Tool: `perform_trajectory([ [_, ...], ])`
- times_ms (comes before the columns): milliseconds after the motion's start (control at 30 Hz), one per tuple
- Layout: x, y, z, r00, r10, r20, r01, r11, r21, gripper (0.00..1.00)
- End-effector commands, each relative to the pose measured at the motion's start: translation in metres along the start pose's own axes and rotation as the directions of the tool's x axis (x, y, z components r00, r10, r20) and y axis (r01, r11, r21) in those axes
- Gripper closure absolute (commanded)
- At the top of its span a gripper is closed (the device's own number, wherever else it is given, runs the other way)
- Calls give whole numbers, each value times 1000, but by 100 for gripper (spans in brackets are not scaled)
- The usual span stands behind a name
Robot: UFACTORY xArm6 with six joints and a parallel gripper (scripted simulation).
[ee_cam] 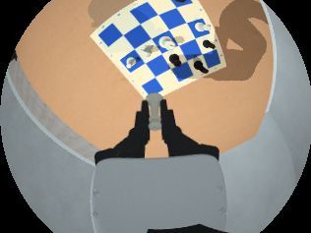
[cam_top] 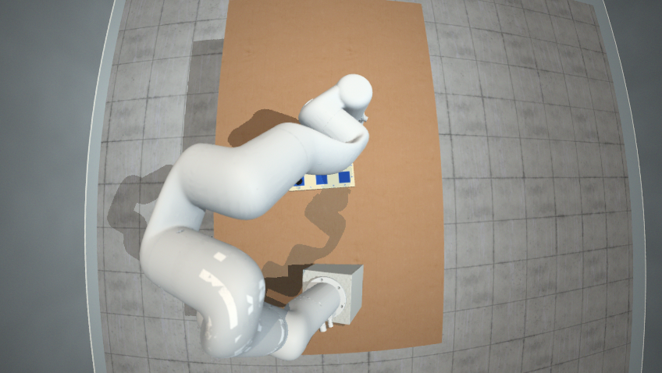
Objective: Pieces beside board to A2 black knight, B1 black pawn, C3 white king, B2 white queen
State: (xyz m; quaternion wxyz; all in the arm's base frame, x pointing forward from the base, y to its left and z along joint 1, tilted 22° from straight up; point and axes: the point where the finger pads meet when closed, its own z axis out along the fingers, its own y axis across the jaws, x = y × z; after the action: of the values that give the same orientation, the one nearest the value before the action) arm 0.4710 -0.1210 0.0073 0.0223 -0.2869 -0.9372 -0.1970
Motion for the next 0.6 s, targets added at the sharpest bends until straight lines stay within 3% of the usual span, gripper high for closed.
perform_trajectory([
  [0, 26, 45, -4, 987, 157, 16, -157, 987, 16, 100],
  [200, 50, 76, -3, 963, 267, 16, -268, 963, 12, 100],
  [567, 51, 78, -3, 962, 274, 16, -274, 962, 12, 100],
])
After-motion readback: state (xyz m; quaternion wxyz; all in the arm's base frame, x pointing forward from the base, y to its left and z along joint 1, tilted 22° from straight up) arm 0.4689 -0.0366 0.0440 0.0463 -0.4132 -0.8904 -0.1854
